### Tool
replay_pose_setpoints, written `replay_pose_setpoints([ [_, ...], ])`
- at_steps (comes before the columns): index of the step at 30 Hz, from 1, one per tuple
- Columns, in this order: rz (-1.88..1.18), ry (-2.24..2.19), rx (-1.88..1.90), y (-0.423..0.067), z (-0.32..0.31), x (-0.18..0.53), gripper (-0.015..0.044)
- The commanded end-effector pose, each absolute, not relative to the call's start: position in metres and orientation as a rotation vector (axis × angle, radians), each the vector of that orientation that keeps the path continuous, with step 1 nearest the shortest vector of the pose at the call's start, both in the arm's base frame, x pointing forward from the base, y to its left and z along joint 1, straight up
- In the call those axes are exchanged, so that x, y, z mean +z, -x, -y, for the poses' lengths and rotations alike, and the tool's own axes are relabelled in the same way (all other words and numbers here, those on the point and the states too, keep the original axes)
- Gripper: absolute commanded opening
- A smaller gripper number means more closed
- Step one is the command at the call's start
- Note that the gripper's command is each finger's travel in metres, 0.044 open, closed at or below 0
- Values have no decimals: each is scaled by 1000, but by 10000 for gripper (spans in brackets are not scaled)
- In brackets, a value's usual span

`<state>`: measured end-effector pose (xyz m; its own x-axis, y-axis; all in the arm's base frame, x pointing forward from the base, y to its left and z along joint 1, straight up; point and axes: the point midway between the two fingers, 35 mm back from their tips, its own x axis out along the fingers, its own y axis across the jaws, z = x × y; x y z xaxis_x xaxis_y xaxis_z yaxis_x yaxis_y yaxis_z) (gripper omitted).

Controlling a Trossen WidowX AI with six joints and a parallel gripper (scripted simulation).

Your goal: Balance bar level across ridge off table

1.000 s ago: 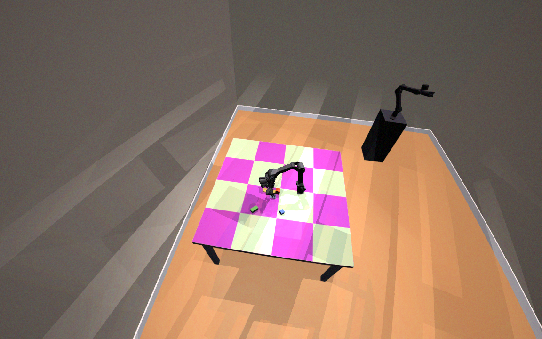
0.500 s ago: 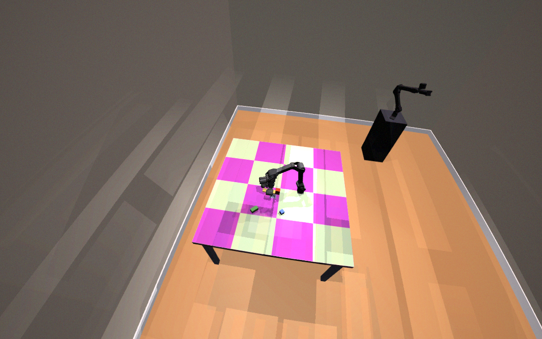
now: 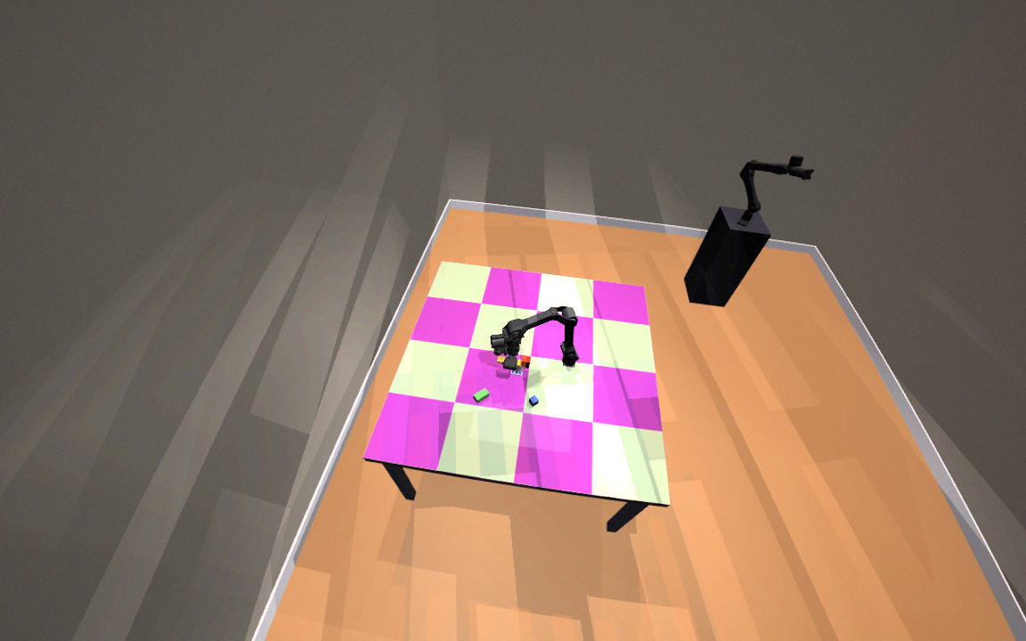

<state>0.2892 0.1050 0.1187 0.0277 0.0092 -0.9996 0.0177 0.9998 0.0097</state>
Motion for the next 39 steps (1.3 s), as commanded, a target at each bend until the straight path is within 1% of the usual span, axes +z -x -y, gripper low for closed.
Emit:
replay_pose_setpoints([
  [1,-1543,-20,-3,-289,-105,118,0],
  [39,-1543,-20,-3,-289,-105,115,0],
])
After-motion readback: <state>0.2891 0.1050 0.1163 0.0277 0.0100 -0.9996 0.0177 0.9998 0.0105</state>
